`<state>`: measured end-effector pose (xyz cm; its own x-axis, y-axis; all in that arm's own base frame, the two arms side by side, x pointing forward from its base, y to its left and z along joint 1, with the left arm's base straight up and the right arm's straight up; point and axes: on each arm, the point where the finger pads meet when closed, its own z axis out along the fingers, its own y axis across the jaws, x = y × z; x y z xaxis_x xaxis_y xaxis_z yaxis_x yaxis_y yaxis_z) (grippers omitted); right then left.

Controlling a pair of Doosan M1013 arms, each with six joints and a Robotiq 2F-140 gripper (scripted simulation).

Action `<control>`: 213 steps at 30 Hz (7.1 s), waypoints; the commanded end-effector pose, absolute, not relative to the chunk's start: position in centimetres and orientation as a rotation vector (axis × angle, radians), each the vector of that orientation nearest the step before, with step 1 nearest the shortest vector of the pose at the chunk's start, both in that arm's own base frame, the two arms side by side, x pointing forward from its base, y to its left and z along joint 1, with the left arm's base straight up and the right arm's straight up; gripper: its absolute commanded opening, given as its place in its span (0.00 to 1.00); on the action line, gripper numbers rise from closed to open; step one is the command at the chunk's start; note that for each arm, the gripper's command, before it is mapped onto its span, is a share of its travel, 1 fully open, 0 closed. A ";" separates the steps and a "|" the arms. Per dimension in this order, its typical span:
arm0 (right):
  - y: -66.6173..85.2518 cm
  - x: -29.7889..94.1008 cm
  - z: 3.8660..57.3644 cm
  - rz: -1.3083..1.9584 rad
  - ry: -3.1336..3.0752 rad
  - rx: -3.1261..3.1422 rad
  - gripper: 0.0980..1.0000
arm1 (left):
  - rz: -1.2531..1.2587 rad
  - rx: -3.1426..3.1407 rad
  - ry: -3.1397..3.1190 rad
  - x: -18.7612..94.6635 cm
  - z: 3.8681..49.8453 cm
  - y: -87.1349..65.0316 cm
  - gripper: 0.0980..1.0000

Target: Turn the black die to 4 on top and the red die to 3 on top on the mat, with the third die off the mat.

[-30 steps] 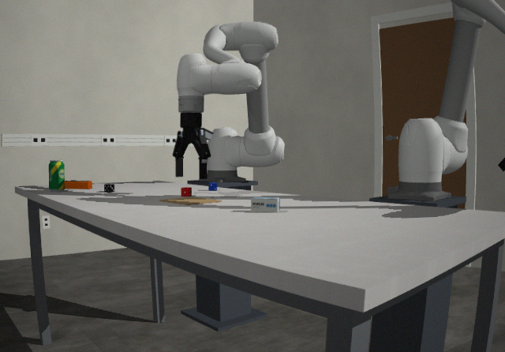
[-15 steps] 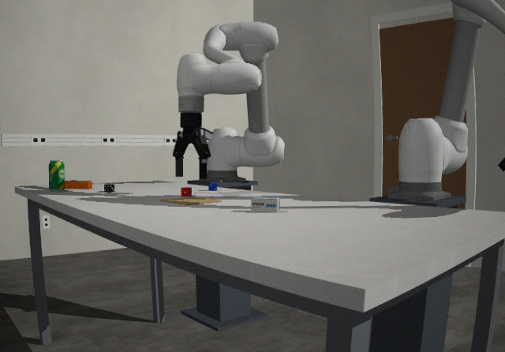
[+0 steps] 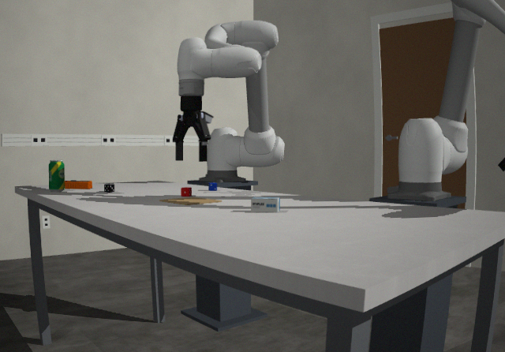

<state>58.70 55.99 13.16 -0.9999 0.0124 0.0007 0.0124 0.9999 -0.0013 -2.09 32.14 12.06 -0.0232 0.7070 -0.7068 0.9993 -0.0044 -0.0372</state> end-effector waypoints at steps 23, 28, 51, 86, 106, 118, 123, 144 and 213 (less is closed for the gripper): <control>47.5 65.4 15.9 0.000 -3.137 0.167 1.00 | -0.768 1.762 1.782 -2.1 12.1 32.2 1.00; 43.4 68.1 15.8 0.000 -3.133 0.238 1.00 | -0.768 1.762 1.782 -2.1 12.1 32.2 1.00; 25.1 76.3 15.5 0.000 -3.090 0.566 1.00 | -0.768 1.762 1.782 -2.1 12.1 32.2 1.00; 25.1 76.3 13.3 0.000 -2.935 -1.119 1.00 | -0.768 1.762 1.782 -2.1 12.1 32.2 1.00; 25.1 76.3 12.3 0.000 -2.586 -1.784 0.28 | -0.768 1.762 1.782 -2.1 12.1 32.2 1.00; 25.1 76.3 12.3 0.000 -2.586 -1.784 0.28 | -0.768 1.762 1.782 -2.1 12.1 32.2 1.00; 25.1 76.3 12.3 0.000 -2.586 -1.784 0.28 | -0.768 1.762 1.782 -2.1 12.1 32.2 1.00; 25.1 76.3 11.2 0.000 -2.586 -1.784 0.28 | -0.768 1.762 1.782 -2.1 12.1 32.2 1.00; 25.2 76.4 7.1 0.000 -2.586 -1.784 0.28 | -0.768 1.762 1.782 -2.1 12.1 32.2 1.00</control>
<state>76.31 25.15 6.94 -0.3549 0.9349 -0.0003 0.9349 0.3549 -0.0019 -2.09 32.14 12.06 -0.0232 0.7070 -0.7068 0.9993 -0.0044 -0.0372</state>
